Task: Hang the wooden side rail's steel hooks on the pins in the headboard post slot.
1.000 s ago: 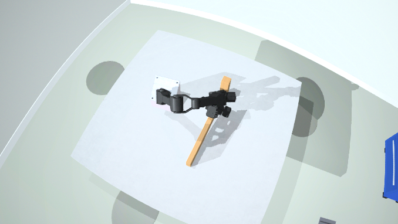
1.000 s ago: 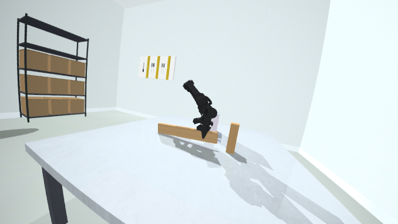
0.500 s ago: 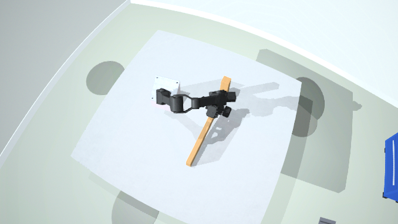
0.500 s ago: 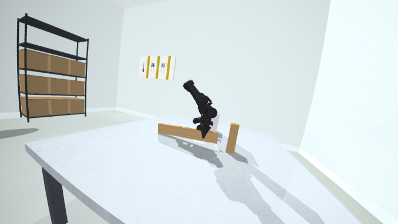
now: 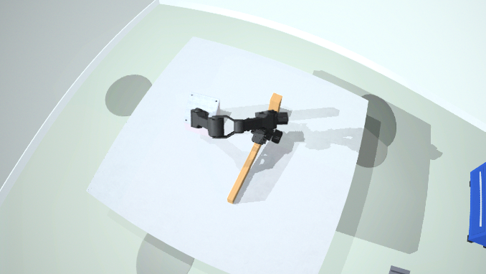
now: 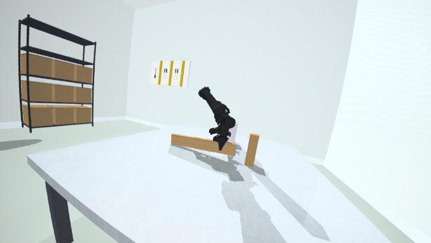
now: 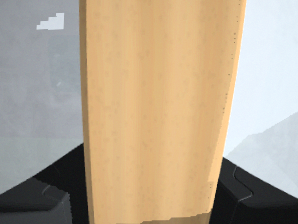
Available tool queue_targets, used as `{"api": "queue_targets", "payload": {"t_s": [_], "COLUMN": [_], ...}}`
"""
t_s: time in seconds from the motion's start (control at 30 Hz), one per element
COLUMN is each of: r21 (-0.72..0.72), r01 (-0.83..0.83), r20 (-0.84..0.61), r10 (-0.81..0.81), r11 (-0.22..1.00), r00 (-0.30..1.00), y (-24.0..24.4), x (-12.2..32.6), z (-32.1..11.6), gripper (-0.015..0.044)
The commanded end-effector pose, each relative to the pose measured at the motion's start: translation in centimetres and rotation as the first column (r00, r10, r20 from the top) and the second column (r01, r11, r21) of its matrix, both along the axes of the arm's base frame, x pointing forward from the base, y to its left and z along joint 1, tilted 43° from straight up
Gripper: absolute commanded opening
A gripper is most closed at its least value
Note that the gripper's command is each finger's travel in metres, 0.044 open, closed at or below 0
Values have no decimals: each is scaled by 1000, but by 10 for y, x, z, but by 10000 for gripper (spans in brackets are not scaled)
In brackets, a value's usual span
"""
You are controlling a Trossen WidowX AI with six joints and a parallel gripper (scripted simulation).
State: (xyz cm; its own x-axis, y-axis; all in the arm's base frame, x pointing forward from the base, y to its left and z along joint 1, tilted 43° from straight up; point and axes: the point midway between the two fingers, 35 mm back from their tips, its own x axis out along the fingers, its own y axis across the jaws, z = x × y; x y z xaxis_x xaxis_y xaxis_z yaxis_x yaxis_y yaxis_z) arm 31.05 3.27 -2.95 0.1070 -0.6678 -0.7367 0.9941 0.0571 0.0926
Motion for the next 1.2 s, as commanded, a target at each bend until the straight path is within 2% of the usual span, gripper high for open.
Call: {"api": "queue_targets", "payload": {"t_s": [0.0, 1.17], "r21": [6, 7], "r01": [-12, -12], "r20": [9, 9], "r10": [12, 12], "r11": [1000, 1000], "r00": [1000, 1000], "y": [6, 9], "x": [2, 1], "z": [1, -2], "gripper": [0, 0]}}
